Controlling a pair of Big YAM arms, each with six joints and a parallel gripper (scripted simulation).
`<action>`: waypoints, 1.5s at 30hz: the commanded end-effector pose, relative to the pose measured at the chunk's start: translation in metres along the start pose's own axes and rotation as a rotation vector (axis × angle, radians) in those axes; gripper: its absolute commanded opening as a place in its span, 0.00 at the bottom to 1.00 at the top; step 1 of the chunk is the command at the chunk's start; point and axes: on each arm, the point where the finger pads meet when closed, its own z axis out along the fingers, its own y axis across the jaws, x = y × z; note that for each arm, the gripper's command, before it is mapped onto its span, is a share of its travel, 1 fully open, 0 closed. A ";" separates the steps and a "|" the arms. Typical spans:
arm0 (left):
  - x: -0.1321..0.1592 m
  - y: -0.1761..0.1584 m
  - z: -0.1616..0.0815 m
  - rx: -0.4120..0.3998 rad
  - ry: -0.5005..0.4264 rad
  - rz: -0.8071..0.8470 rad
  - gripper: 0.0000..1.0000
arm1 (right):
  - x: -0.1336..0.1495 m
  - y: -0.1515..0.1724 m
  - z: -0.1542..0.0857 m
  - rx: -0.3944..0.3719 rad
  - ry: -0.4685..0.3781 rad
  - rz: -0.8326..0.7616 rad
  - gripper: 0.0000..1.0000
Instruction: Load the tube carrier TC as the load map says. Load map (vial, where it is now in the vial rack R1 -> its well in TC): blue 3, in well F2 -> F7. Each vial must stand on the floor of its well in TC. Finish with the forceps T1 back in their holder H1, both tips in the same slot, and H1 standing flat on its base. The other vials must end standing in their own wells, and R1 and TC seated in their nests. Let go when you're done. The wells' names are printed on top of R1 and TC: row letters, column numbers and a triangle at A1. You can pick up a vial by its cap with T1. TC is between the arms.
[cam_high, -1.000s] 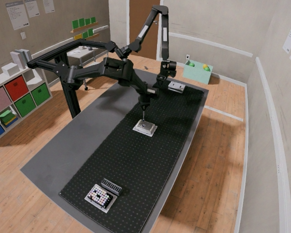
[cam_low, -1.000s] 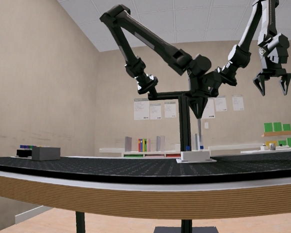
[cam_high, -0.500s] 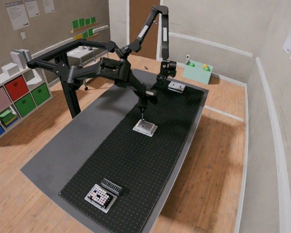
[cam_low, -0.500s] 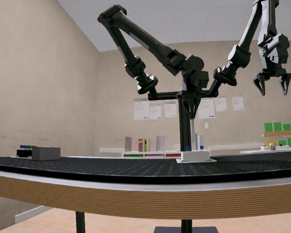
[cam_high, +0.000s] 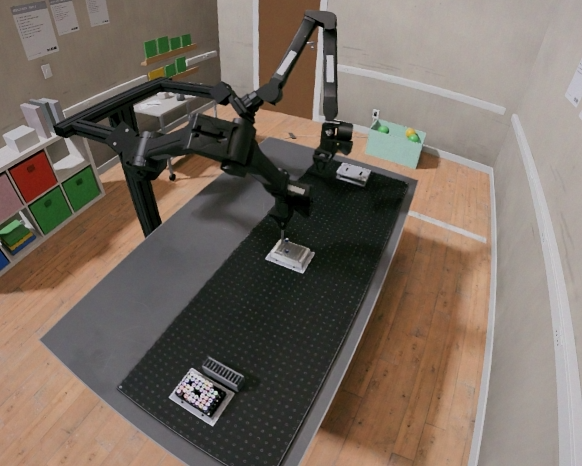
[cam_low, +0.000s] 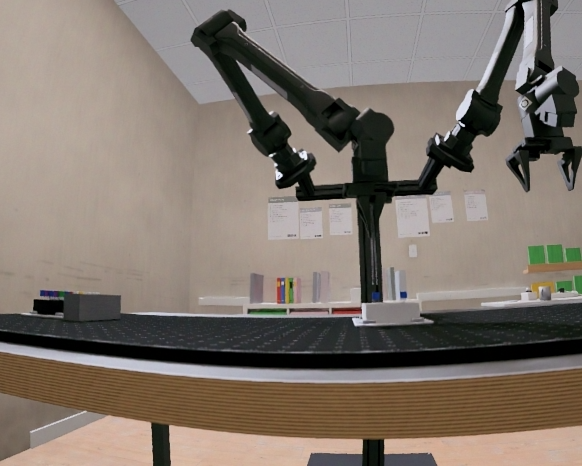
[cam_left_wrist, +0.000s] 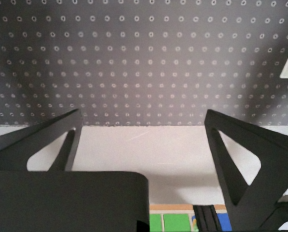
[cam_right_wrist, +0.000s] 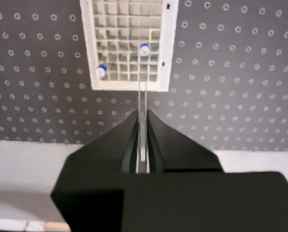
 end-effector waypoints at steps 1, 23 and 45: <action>-0.004 0.001 -0.001 -0.003 -0.013 0.001 1.00 | 0.003 -0.008 0.009 0.008 0.012 0.078 0.07; -0.004 0.001 -0.001 -0.003 -0.013 0.001 1.00 | -0.008 -0.046 0.002 0.008 -0.008 0.073 0.07; -0.004 0.001 -0.001 -0.003 -0.013 0.001 1.00 | -0.007 -0.079 0.002 0.010 -0.004 0.067 0.07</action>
